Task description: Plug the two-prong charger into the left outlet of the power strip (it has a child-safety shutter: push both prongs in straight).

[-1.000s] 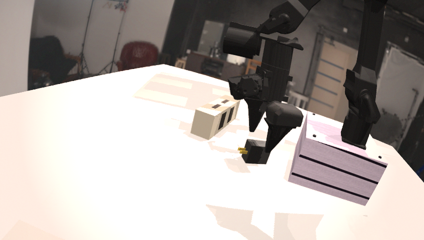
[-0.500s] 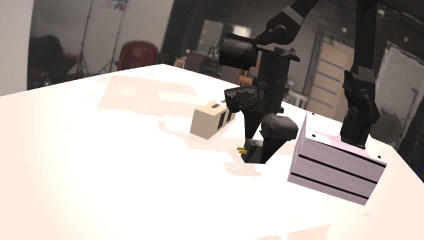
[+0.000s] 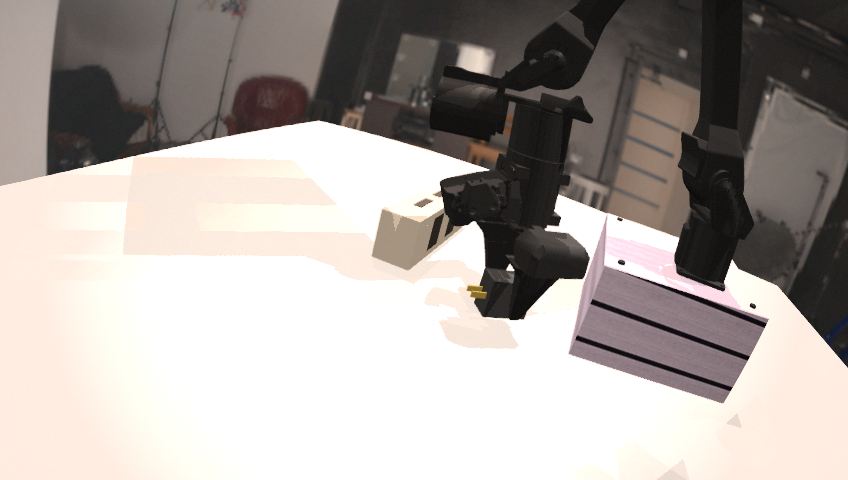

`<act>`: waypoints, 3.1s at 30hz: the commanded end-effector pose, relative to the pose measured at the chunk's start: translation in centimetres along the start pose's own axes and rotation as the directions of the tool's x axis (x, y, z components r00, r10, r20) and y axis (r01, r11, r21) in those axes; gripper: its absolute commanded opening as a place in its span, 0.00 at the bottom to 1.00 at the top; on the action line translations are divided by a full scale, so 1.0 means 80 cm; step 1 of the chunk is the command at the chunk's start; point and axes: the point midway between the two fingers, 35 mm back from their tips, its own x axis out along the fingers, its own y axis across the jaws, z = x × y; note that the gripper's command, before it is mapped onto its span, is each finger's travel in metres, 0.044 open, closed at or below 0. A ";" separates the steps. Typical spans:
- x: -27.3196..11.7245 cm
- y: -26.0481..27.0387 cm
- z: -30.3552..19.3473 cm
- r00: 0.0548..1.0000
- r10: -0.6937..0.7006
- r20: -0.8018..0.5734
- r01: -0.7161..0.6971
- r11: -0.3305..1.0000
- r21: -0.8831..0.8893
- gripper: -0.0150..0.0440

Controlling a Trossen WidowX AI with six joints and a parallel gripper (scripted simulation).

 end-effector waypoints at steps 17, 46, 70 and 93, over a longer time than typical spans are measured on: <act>-0.014 -0.001 0.000 1.000 -0.001 -0.001 0.001 1.000 0.001 0.25; -0.058 -0.013 -0.019 1.000 0.003 -0.007 -0.002 0.994 0.108 0.25; -0.032 -0.059 -0.032 1.000 0.016 -0.001 -0.015 0.931 0.364 0.25; -0.015 -0.092 -0.041 1.000 0.023 0.007 -0.023 0.855 0.518 0.25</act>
